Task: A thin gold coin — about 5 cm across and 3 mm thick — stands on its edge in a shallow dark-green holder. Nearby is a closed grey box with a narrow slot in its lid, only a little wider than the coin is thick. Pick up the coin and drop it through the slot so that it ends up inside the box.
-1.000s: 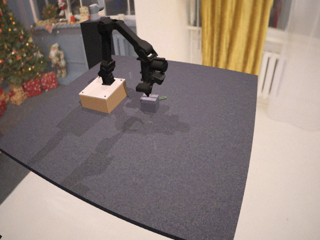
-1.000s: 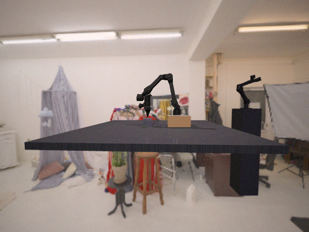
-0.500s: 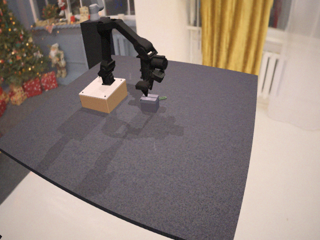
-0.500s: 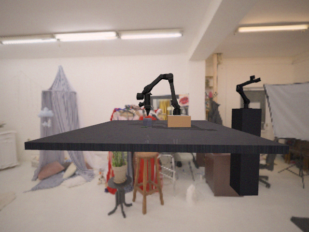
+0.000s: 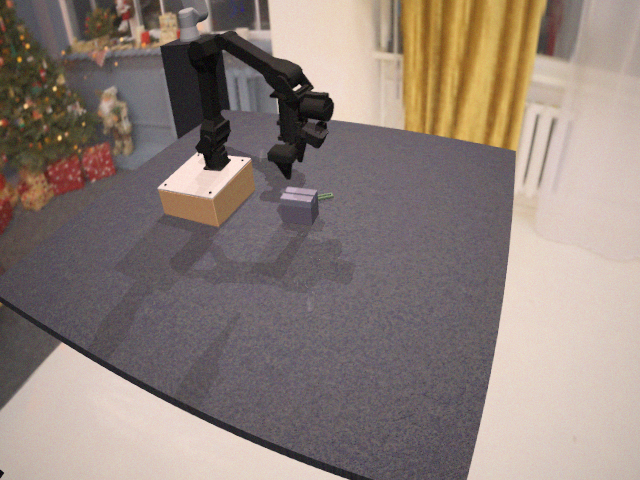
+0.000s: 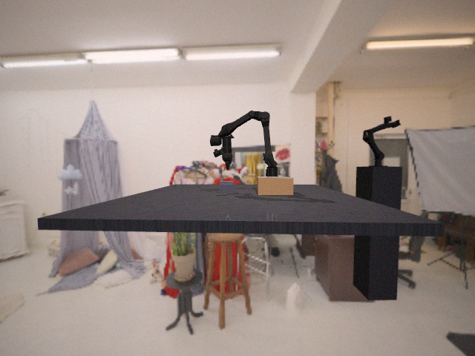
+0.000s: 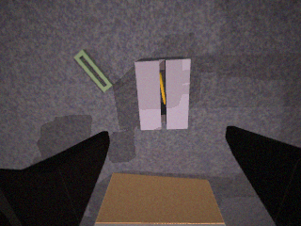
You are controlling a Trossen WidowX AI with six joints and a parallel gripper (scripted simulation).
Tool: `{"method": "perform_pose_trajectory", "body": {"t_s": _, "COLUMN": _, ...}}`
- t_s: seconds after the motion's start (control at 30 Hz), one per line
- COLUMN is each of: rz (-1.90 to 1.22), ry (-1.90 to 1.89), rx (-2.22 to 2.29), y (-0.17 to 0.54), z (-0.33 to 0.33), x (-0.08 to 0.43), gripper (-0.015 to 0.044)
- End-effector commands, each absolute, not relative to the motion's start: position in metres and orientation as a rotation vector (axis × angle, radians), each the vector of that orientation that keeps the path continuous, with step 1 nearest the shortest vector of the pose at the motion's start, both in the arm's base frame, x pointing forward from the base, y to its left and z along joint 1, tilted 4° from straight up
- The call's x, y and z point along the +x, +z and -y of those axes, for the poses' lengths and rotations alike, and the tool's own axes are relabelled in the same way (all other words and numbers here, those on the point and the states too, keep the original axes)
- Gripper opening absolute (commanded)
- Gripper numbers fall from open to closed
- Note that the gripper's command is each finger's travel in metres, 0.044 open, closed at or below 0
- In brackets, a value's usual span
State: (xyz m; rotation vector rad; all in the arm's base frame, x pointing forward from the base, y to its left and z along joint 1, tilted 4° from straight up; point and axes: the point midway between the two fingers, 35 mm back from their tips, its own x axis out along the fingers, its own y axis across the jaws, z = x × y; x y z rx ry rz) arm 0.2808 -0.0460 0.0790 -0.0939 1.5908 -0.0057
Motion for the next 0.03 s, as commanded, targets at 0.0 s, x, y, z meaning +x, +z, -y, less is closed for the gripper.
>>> {"method": "perform_pose_trajectory", "body": {"t_s": 0.0, "rz": -1.586, "ry": -0.008, "rx": -0.09, "y": 0.0825, "z": 0.0456, "x": 0.2812, "gripper": 0.044}}
